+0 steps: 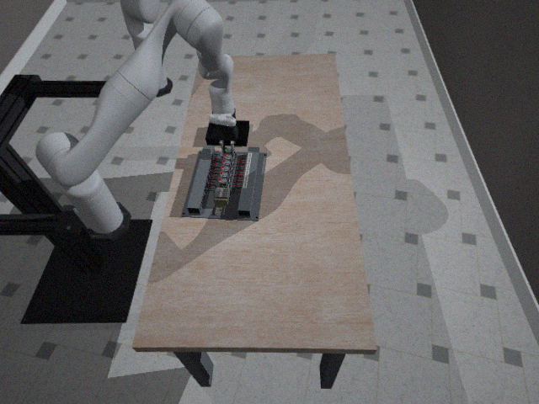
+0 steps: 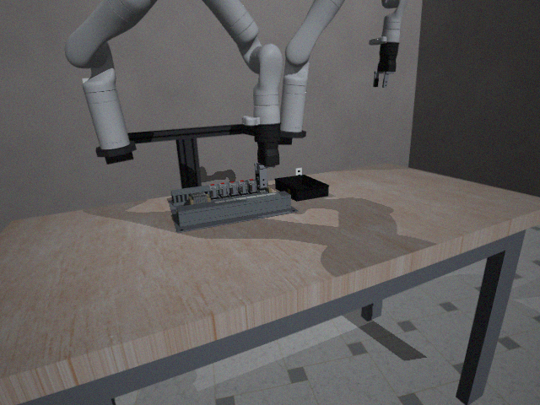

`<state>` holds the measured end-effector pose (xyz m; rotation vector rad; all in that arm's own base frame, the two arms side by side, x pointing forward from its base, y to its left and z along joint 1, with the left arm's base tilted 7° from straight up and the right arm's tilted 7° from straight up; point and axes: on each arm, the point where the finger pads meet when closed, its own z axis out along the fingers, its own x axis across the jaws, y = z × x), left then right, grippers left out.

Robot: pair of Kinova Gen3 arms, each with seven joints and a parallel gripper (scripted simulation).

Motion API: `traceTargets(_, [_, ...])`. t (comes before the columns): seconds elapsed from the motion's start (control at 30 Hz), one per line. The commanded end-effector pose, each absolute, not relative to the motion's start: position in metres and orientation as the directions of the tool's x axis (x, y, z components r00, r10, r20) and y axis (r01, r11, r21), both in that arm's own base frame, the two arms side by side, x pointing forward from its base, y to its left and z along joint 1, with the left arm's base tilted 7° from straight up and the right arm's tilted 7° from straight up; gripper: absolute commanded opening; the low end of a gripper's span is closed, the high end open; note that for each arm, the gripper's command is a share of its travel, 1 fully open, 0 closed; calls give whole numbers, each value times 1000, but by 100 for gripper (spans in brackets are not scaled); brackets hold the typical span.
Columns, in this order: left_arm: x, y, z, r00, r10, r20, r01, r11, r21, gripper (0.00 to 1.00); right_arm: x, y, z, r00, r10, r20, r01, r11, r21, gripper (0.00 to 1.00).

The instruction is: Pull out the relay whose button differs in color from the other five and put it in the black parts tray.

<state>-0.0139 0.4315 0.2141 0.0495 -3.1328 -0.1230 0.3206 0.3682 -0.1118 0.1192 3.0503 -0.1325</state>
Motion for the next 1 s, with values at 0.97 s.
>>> traceTargets(0.97, [-14, 432, 215, -999, -32, 4, -31, 996, 80, 100, 320, 370, -99, -993, 74, -91, 81, 993, -81, 0])
